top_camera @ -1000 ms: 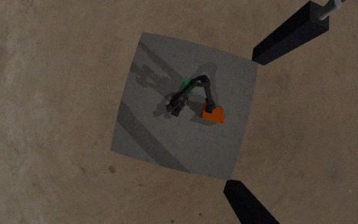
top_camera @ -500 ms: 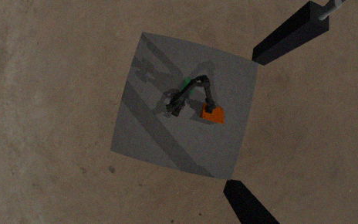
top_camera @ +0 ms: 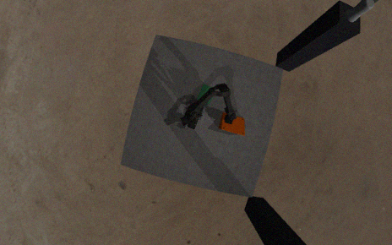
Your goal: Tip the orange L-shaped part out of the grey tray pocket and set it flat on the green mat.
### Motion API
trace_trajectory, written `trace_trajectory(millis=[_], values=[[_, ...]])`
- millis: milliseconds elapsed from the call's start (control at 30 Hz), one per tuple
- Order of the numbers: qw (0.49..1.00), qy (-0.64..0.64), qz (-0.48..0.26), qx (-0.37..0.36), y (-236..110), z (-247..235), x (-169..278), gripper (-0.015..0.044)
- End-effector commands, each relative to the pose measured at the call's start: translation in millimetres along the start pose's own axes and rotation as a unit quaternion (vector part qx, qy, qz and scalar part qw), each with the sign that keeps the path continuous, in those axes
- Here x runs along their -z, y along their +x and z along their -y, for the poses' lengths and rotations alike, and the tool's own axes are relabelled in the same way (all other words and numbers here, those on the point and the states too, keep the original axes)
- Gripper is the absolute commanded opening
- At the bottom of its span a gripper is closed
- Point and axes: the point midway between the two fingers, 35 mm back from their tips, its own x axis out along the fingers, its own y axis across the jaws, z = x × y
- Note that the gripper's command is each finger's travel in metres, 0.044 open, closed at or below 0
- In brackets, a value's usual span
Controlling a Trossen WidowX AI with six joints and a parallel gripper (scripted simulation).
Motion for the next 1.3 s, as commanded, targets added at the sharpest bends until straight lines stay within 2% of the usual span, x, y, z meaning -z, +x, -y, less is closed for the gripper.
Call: trace_trajectory(millis=[0,67,133,1067,1200,1267], values=[[1.0,0.005,0.008,-0.008,-45.3,2.1,-3.2,0.018],[1.0,0.005,0.007,-0.008,-68.6,6.8,-0.8,0.018],[1.0,0.005,0.007,-0.008,-77.2,8.9,0.4,0.018],[1.0,0.003,0.014,-0.01,-73.6,7.2,-1.2,0.018],[0.998,-0.067,0.014,-0.009,-74.1,14.0,-2.8,0.028],[0.99,-0.139,0.014,-0.008,-74.5,21.1,-4.2,0.028]])
